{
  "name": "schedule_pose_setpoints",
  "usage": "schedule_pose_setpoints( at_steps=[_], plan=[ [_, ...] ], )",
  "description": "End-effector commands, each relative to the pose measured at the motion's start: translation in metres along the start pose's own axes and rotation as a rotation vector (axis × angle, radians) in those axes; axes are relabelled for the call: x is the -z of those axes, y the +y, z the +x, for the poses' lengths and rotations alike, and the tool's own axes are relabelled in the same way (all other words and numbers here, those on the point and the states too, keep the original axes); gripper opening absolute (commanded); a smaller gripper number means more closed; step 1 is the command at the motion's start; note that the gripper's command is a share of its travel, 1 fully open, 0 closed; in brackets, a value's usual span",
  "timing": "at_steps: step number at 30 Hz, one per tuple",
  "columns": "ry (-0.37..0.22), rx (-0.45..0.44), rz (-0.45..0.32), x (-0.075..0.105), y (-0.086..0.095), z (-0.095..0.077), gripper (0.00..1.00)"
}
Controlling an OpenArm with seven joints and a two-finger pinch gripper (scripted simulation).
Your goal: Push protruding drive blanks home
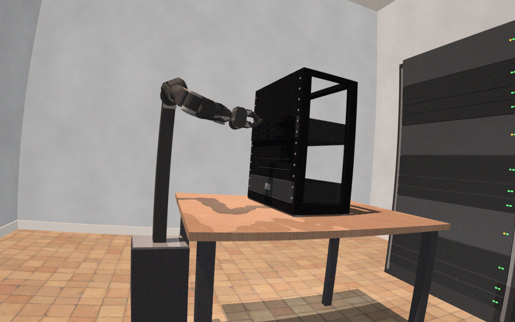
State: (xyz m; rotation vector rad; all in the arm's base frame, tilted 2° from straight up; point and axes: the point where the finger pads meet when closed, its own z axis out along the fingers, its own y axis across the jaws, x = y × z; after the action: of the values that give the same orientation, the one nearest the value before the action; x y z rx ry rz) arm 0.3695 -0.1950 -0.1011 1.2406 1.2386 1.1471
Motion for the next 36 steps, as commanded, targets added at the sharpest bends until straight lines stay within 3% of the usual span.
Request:
schedule_pose_setpoints(
  at_steps=[1,11,24,28,33,35,36],
  plan=[
    [-0.015,-0.007,-0.021,-0.001,0.005,-0.003,0.0],
    [-0.016,-0.007,-0.021,0.033,0.005,-0.002,0.0],
    [-0.019,-0.007,-0.015,0.035,0.0,-0.008,0.0],
    [-0.019,-0.007,-0.015,0.036,-0.008,-0.025,0.0],
    [-0.02,-0.008,-0.015,0.037,-0.03,-0.069,0.0],
    [-0.02,-0.008,-0.015,0.037,-0.03,-0.069,0.0],
    [-0.02,-0.008,-0.015,0.037,-0.035,-0.077,0.0]
  ],
)
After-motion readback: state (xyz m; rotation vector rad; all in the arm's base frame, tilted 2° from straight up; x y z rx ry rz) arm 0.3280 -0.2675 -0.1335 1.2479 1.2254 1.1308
